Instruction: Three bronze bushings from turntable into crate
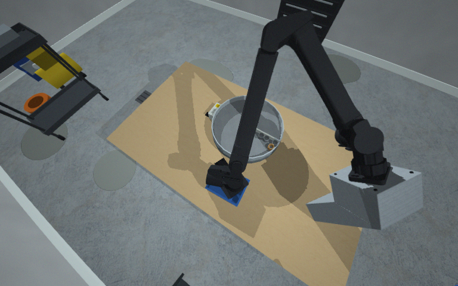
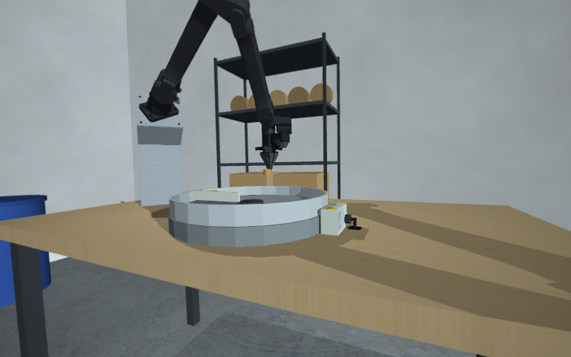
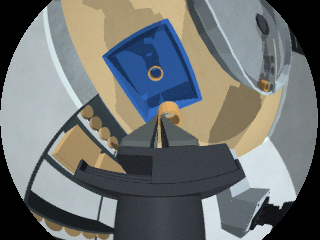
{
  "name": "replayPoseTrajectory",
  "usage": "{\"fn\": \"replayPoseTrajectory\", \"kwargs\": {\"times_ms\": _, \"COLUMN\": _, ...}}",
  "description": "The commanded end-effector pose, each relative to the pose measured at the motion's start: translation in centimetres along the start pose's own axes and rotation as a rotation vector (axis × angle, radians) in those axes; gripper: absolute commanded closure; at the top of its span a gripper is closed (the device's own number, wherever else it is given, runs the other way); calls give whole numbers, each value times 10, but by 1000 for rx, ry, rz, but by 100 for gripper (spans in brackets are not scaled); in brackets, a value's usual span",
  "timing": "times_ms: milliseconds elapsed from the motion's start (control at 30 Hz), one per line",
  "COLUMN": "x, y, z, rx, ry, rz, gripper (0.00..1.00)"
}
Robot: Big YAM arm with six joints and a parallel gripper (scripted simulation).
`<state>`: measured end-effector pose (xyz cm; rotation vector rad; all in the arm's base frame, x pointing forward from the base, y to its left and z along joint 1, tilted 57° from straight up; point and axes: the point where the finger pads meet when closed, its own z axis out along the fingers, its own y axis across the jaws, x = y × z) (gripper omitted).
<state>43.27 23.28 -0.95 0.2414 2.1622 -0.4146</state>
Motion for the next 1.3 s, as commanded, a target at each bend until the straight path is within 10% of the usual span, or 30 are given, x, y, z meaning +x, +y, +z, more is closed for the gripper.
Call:
{"fn": "replayPoseTrajectory", "kwargs": {"times_ms": 0, "x": 5, "y": 8, "z": -6, "rx": -11, "ry": -1, "rz": -6, "gripper": 100}}
{"fn": "replayPoseTrajectory", "kwargs": {"times_ms": 1267, "x": 6, "y": 12, "z": -8, "rx": -19, "ry": -7, "rz": -2, "gripper": 100}}
